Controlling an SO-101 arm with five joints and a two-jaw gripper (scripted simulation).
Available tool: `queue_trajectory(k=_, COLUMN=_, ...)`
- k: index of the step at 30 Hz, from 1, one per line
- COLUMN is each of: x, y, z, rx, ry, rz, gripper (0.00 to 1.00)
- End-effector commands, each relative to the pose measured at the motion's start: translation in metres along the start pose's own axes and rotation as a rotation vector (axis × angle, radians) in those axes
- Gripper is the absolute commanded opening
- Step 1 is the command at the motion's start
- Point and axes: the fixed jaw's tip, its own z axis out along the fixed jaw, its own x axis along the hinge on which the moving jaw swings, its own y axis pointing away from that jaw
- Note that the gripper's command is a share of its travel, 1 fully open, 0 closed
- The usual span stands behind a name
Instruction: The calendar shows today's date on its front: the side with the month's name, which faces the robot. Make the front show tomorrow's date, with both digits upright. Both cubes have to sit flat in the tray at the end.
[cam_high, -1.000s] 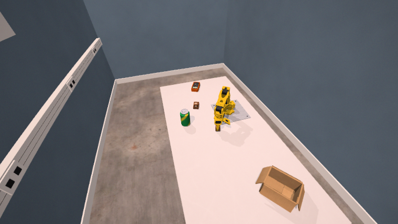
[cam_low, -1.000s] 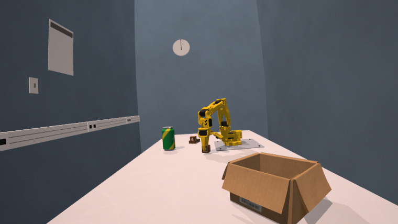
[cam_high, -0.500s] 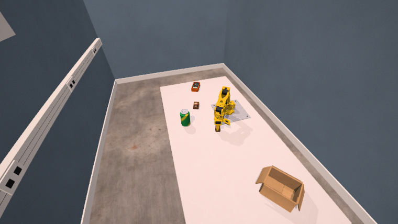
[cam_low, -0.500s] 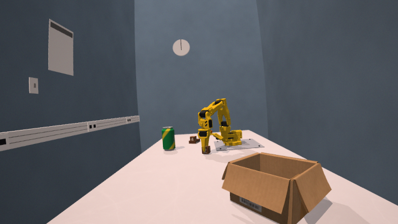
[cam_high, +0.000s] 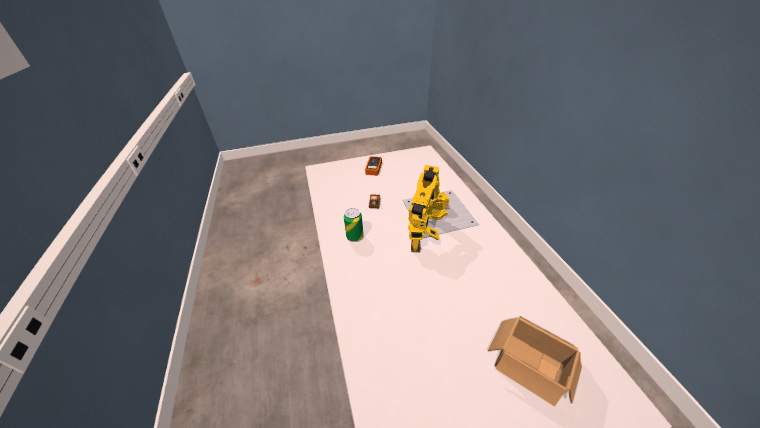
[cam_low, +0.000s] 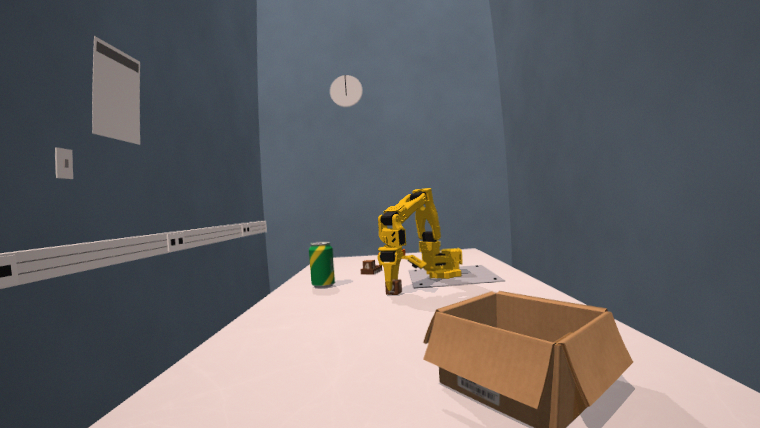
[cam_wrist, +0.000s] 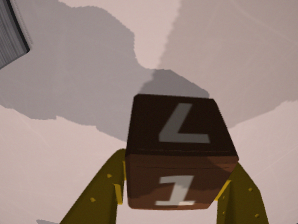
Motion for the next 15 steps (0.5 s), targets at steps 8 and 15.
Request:
queue_trajectory(k=8, x=-0.0031, y=0.0021, z=0.0035, rx=-0.014, ry=-0.006, rz=0.0, gripper=0.16)
queue_trajectory(k=15, x=-0.0031, y=0.0021, z=0.0035, rx=-0.014, ry=-0.006, rz=0.0, gripper=0.18)
